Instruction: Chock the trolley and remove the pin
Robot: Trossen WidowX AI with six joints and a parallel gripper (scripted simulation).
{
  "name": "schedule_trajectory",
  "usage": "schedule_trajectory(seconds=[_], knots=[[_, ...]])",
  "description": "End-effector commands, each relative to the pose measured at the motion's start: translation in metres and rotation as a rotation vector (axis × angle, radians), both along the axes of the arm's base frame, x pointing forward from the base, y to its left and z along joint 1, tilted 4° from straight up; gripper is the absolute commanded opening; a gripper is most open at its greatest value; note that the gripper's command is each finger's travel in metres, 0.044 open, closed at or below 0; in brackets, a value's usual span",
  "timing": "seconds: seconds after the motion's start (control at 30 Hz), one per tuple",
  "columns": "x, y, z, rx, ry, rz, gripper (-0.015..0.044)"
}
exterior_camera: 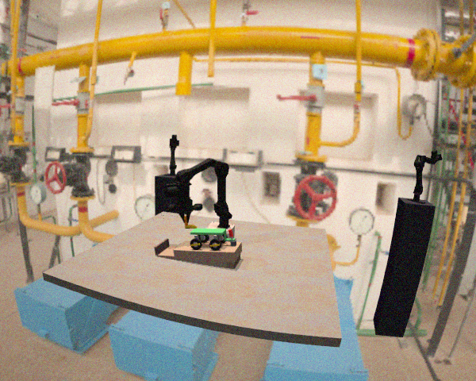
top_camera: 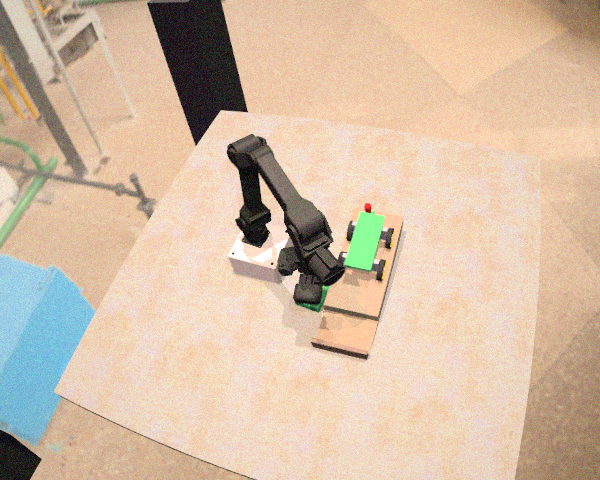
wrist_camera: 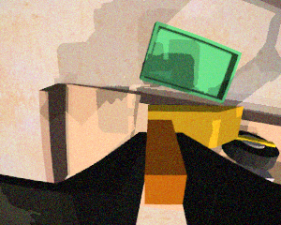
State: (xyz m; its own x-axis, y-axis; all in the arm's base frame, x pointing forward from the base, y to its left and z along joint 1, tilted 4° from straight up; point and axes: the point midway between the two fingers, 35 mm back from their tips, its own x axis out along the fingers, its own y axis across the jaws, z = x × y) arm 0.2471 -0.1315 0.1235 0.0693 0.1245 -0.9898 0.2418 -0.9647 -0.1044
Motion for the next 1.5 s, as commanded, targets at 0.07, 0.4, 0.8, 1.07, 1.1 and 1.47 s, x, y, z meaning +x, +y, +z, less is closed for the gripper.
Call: schedule_trajectory(seconds=[0.07,0.4,0.8,1.07,1.1,1.47], knots=[[0.001,0.000,0.001,0.015,0.009,-0.081,0.0000],[0.022,0.000,-0.002,0.024,0.013,-0.145,0.0000],[0.031,0.002,-0.021,0.024,0.013,-0.146,0.0000],[0.033,0.005,-0.040,0.024,0.013,-0.145,0.0000],[0.033,0.005,-0.043,0.024,0.013,-0.145,0.0000],[0.036,0.009,-0.067,0.025,0.013,-0.145,0.0000]])
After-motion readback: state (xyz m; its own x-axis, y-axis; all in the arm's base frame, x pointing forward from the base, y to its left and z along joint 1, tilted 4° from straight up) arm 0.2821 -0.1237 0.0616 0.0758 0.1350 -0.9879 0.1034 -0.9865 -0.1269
